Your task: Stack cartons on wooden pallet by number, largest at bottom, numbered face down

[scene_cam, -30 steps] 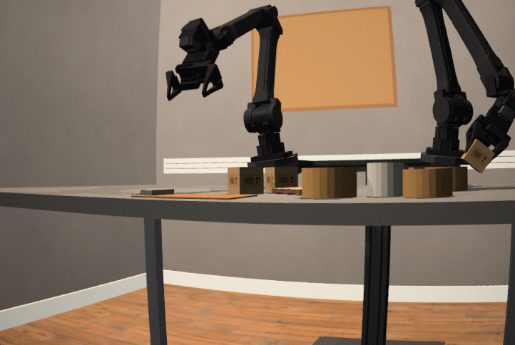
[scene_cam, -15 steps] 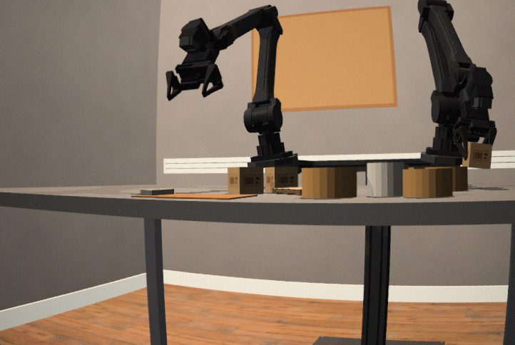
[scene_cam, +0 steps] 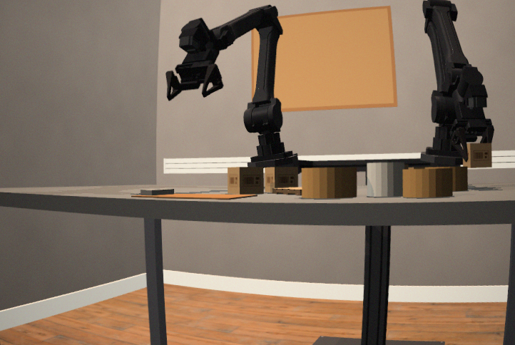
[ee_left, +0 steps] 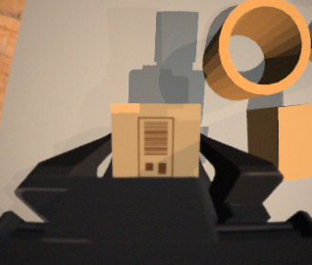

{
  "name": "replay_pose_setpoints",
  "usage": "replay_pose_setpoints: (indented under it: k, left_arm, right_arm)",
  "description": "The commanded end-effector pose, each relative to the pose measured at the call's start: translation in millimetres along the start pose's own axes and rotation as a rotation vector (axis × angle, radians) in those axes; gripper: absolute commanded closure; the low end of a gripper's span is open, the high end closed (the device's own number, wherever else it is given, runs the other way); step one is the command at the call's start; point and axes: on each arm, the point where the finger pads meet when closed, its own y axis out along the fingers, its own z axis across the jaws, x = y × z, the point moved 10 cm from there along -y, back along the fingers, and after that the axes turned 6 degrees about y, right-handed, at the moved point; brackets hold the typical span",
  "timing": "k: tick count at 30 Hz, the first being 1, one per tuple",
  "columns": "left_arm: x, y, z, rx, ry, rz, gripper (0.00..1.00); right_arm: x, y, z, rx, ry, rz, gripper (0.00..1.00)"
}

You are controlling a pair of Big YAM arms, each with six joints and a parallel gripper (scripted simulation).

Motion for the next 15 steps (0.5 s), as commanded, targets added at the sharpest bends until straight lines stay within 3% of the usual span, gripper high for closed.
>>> replay_pose_setpoints:
  k: [1, 4, 15]
  left_arm:
    - [4.6, 4.1, -0.1, 0.002, -0.011, -0.015, 0.46]
    - [-10.4, 11.5, -0.2, 0.003, -0.016, 0.006, 0.46]
    - [-16.3, 24.6, -0.1, 0.004, -0.019, 0.001, 0.46]
  right_arm:
    - [26.7, -9.4, -2.5, -0.007, -0.008, -0.056, 0.0]
    - [26.7, -9.4, -2.5, -0.007, -0.008, -0.056, 0.0]
    - [26.7, -9.4, -2.5, -0.007, -0.008, -0.056, 0.0]
